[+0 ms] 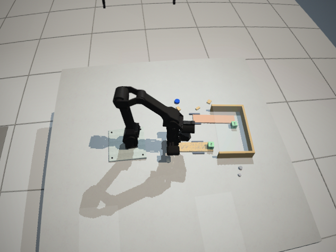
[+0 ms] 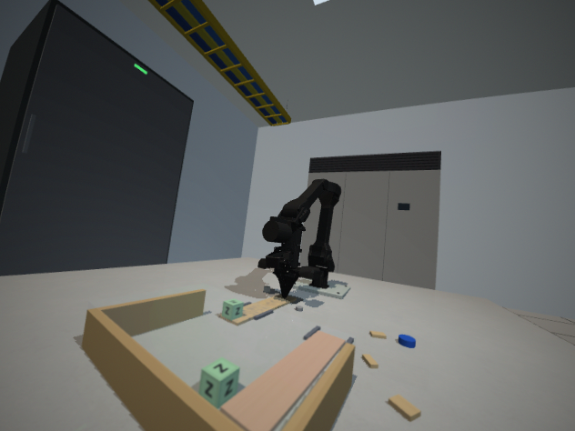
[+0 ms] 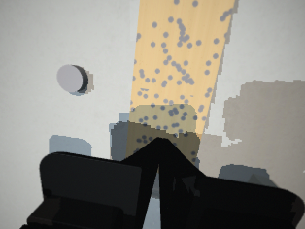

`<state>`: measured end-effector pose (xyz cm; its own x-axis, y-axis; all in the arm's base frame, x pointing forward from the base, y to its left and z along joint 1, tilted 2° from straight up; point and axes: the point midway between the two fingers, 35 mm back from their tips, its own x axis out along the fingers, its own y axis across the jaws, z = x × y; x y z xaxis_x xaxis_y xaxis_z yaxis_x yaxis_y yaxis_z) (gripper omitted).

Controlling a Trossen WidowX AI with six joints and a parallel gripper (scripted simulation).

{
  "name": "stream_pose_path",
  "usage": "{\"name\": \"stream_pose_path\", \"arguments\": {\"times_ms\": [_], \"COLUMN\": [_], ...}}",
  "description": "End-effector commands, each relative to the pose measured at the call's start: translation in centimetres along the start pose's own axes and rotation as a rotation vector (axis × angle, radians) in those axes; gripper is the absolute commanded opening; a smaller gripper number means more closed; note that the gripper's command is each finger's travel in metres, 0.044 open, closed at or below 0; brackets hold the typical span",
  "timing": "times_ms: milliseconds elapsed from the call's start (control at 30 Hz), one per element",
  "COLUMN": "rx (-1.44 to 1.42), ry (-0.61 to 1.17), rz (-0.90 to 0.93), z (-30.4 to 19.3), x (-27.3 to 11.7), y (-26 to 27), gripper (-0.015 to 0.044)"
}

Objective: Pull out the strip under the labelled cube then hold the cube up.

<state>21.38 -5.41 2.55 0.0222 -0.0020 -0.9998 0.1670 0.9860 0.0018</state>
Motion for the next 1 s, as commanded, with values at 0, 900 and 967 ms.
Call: {"name": "stream_pose_path", "arguments": {"times_ms": [0,900,967], "rx": [-0.005,-0.005,-0.005], "ry": [0.033,0.034,0.034], "rz": [-0.003,-0.003,-0.003], "z": [-1.57,-2.44,-2.44], "x": [0.45,0.43,0.43], "y": [-0.05,-0.05,-0.05], "gripper": [0.0,0.0,0.0]}}
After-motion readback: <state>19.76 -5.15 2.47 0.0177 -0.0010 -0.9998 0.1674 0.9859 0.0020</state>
